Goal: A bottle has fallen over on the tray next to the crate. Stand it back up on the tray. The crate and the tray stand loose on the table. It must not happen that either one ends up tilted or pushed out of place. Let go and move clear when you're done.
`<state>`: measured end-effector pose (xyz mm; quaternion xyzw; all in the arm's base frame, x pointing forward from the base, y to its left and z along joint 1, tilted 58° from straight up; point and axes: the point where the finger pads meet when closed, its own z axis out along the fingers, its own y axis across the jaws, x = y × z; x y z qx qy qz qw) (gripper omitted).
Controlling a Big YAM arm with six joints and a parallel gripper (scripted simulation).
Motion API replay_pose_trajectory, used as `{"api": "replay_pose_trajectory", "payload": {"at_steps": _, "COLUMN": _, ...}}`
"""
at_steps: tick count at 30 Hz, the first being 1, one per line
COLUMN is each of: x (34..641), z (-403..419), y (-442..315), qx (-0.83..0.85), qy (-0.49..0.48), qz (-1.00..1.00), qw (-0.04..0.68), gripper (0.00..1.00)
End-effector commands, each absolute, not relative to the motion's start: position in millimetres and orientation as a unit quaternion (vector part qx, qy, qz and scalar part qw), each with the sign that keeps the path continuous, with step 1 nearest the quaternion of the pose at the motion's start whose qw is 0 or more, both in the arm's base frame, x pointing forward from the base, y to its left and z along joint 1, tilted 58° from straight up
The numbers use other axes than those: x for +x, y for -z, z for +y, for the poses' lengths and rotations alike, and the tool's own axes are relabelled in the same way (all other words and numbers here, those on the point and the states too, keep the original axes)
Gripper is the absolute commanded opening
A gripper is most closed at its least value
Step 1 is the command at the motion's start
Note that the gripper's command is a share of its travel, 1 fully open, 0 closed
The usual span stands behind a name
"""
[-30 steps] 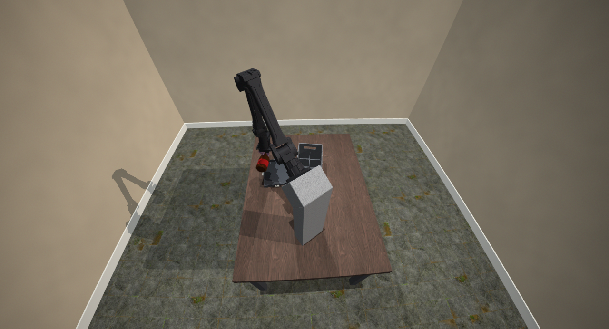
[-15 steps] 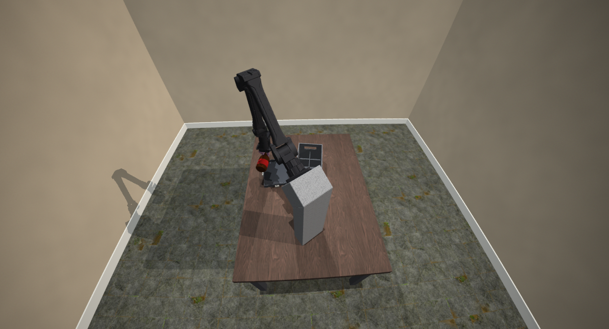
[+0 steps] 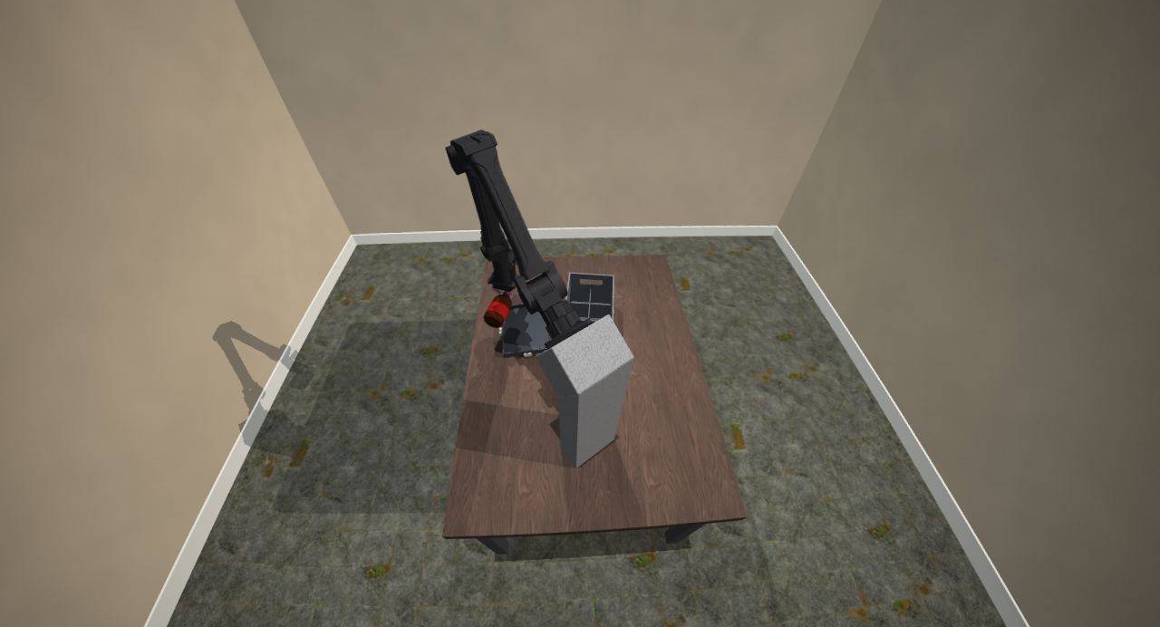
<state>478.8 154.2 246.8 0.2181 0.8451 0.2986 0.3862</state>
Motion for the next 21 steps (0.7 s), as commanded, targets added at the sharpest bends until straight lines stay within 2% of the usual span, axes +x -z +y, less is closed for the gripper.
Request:
{"api": "replay_pose_trajectory", "payload": {"at_steps": 1, "x": 472.5, "z": 146.5, "y": -254.1, "qx": 0.259, "qy": -0.316, "qz": 0.831, "qw": 0.378, "gripper": 0.00}}
{"api": "replay_pose_trajectory", "payload": {"at_steps": 21, "x": 472.4, "z": 146.5, "y": -254.1, "qx": 0.282, "qy": -0.326, "qz": 0.823, "qw": 0.369, "gripper": 0.00}}
